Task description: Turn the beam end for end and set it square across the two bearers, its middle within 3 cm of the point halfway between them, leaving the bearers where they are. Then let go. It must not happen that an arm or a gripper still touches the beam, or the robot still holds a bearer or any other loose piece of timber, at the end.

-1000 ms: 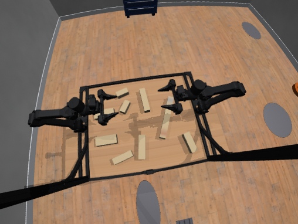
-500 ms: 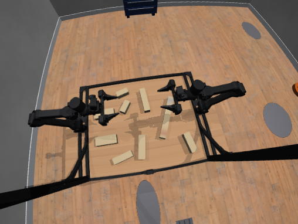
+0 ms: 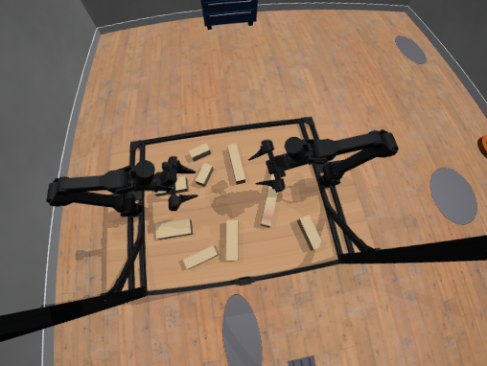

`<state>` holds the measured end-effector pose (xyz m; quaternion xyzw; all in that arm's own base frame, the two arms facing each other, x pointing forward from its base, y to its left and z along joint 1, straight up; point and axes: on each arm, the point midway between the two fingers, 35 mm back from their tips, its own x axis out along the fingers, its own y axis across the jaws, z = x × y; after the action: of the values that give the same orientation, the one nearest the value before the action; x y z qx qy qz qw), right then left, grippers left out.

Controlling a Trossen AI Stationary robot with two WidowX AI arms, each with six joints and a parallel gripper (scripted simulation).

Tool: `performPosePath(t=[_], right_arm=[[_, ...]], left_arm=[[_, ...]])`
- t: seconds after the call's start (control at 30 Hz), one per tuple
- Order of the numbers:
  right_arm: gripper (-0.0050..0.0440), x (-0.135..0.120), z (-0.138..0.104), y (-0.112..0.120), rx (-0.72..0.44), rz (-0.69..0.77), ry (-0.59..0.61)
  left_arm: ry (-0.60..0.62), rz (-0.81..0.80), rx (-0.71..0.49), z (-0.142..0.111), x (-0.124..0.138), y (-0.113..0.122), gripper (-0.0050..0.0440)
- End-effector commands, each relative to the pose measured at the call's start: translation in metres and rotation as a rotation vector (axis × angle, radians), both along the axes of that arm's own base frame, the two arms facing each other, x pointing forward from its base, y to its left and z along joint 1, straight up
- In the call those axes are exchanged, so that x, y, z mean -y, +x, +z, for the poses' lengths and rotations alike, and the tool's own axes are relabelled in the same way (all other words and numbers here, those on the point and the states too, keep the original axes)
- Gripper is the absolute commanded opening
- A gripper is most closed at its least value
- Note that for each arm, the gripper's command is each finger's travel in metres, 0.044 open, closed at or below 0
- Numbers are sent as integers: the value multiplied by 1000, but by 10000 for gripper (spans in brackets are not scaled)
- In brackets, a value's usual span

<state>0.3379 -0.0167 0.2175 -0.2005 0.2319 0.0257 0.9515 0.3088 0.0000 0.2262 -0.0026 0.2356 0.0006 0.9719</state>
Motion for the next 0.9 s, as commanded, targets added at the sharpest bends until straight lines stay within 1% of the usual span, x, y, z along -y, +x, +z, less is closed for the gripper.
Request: performPosePath(t=[0.0,0.2,0.4,0.47,0.67,0.87], right_arm=[[440,5,-22,0,-122,35,-77],[440,12,-63,-11,-362,137,-207],[440,17,-97,-30,-595,277,-305],[440,17,-97,-30,-595,277,-305],[440,21,-124,-54,-816,451,-367],[440,23,-143,-82,-1016,657,-387]], left_arm=[[-4,2,-111,-15,0,-7,440],[-6,5,-343,-46,0,-31,440],[-8,8,-575,-70,0,-63,440],[-8,8,-575,-70,0,-63,440],[-10,12,-806,-83,0,-100,440],[-11,16,-1038,-86,0,-141,440]])
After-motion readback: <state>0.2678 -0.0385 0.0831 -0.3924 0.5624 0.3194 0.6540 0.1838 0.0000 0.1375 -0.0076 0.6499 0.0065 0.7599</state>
